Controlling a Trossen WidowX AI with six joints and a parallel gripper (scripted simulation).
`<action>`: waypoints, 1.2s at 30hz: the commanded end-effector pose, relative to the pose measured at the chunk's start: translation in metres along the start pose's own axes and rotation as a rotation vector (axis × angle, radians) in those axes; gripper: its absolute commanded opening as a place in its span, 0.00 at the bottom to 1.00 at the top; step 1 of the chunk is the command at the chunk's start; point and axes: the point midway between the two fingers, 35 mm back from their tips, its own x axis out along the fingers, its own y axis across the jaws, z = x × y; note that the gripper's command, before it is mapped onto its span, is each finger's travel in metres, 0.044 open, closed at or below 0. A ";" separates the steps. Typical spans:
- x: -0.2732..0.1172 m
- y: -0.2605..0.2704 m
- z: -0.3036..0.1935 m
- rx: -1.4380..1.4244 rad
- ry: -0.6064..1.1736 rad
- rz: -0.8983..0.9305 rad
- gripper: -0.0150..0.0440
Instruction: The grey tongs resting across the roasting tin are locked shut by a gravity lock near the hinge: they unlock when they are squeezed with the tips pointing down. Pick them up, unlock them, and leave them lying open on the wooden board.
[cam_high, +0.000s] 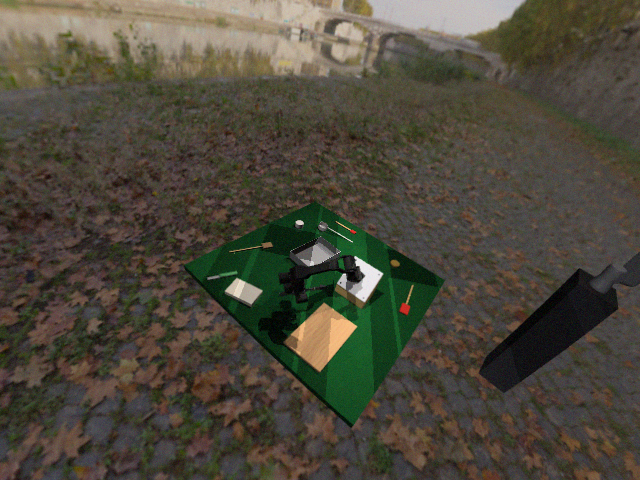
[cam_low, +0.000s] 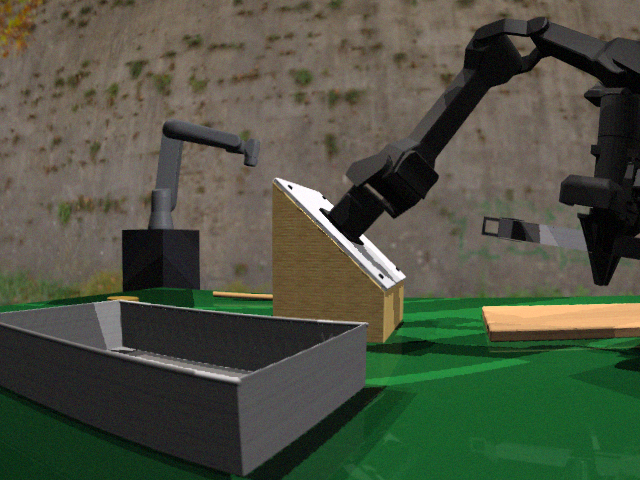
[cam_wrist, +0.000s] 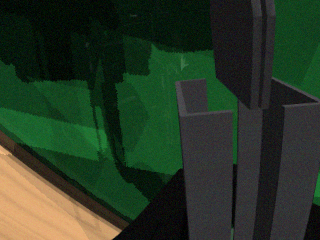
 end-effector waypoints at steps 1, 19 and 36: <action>-0.002 0.014 -0.002 -0.205 -0.005 -0.014 0.00; -0.006 0.072 -0.017 -1.052 -0.010 -0.040 0.00; -0.017 0.120 -0.038 -1.839 -0.037 -0.073 0.00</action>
